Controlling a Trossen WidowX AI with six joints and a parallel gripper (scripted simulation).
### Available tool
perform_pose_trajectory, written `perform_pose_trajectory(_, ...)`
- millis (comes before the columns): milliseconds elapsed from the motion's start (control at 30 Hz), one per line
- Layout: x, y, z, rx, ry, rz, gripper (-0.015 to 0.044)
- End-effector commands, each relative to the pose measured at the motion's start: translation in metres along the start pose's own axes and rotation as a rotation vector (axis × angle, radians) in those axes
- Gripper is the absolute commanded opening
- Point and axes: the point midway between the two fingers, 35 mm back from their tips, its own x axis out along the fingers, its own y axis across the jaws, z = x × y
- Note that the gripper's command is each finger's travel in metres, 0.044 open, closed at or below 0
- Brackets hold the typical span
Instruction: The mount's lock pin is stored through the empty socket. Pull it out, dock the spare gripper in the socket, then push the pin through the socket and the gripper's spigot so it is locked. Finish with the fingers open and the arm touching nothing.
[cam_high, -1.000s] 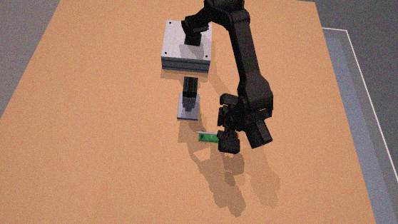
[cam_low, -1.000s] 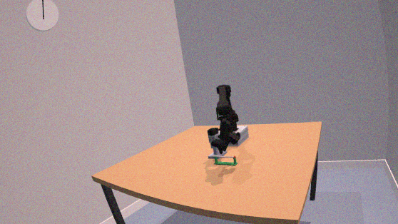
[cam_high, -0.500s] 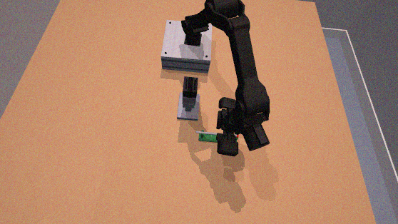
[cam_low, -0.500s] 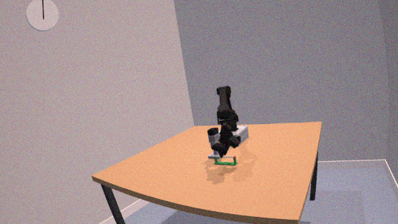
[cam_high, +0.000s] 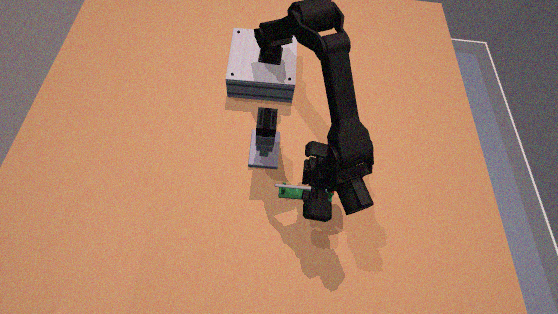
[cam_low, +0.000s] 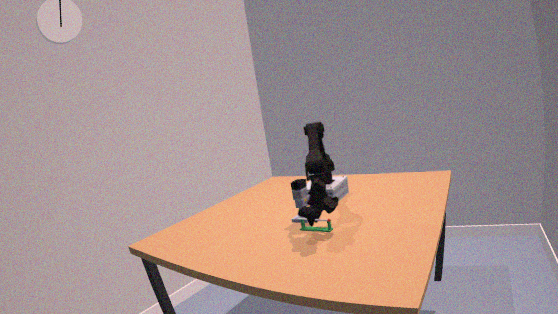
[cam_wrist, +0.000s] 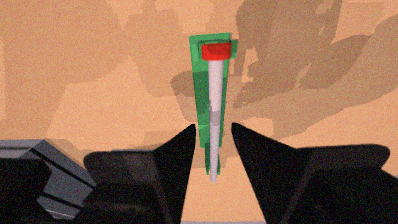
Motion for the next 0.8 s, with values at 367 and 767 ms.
perform_pose_trajectory(367, 0.0126, 0.0009, 0.0024, -0.006, 0.005, -0.001, 0.0075)
perform_pose_trajectory(767, 0.0126, 0.0015, 0.0024, -0.006, 0.005, -0.001, 0.0000)
